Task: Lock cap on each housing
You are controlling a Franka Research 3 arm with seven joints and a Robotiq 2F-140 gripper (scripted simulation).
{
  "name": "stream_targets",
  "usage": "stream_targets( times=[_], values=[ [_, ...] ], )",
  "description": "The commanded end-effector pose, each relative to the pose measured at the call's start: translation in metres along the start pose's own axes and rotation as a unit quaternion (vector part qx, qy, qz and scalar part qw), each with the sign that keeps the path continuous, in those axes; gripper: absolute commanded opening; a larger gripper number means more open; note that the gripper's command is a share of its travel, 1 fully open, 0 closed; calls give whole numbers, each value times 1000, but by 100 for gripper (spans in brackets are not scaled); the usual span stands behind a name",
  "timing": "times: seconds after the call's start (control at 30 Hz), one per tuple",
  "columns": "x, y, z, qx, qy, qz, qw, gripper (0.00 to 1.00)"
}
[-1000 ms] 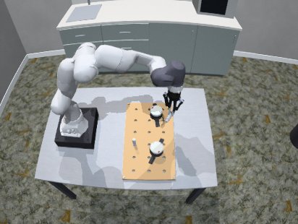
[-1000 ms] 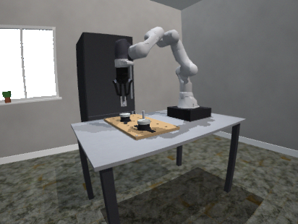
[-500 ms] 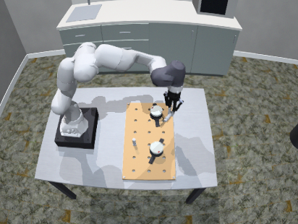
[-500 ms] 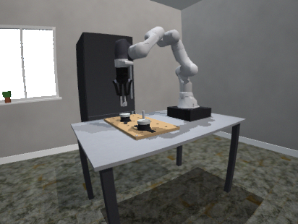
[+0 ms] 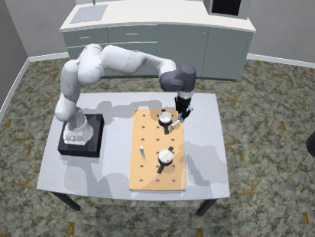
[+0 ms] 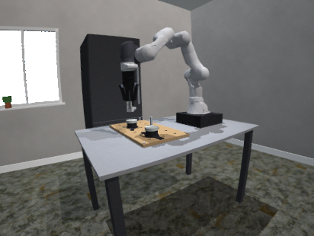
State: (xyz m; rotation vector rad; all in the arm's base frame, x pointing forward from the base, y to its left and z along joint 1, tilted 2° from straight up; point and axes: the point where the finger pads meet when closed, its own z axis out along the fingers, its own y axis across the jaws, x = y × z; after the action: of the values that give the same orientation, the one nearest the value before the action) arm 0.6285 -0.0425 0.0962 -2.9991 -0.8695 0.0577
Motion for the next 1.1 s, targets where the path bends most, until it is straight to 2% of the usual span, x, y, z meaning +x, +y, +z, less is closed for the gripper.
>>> stream_targets(
  times=[0.0, 0.67, 0.83, 1.07],
  values=[
    [3, 0, -3, -6, 2, 81, 997, 10],
    [3, 0, -3, -6, 2, 131, 991, 10],
    [3, 0, -3, -6, 3, 186, 983, 10],
    [3, 0, -3, -5, 3, 273, 962, 10]
  ],
)
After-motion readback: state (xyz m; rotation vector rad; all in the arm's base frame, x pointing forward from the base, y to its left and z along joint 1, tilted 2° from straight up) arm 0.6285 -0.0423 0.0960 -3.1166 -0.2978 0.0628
